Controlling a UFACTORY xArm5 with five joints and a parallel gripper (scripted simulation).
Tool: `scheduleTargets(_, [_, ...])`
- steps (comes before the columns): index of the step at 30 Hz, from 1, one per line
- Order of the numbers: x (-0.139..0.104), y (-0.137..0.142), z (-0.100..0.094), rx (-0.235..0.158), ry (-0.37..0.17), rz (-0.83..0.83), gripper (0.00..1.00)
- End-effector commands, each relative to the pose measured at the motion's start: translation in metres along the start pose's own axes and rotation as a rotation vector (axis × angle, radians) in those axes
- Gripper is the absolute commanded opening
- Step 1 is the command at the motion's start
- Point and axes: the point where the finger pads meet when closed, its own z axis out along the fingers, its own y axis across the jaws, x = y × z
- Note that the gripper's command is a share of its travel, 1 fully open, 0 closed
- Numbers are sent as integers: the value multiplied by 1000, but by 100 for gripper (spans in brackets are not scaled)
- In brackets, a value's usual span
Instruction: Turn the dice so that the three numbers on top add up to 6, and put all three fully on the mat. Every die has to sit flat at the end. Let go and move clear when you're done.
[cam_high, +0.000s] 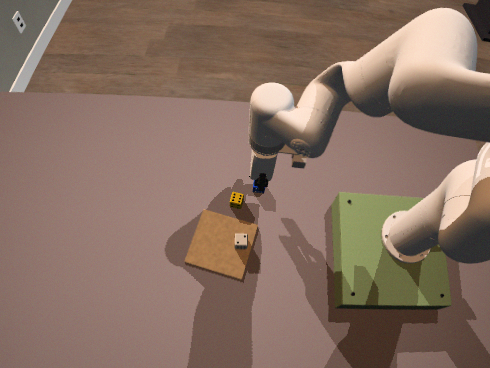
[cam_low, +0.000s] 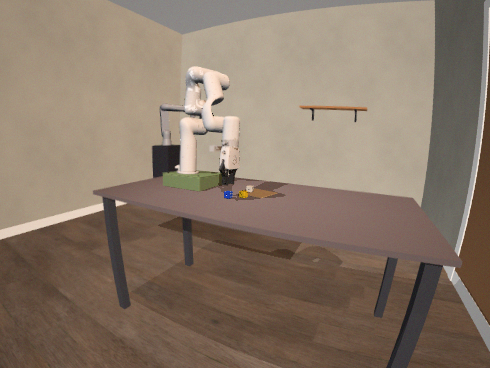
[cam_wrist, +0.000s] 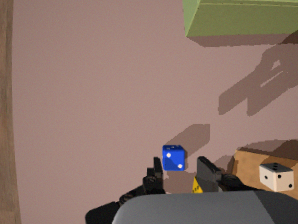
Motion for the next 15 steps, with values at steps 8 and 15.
scheduleTargets(8, [-2,0,16,1,-3,0,47])
scheduleTargets(15, [-2,0,22,1,-3,0,47])
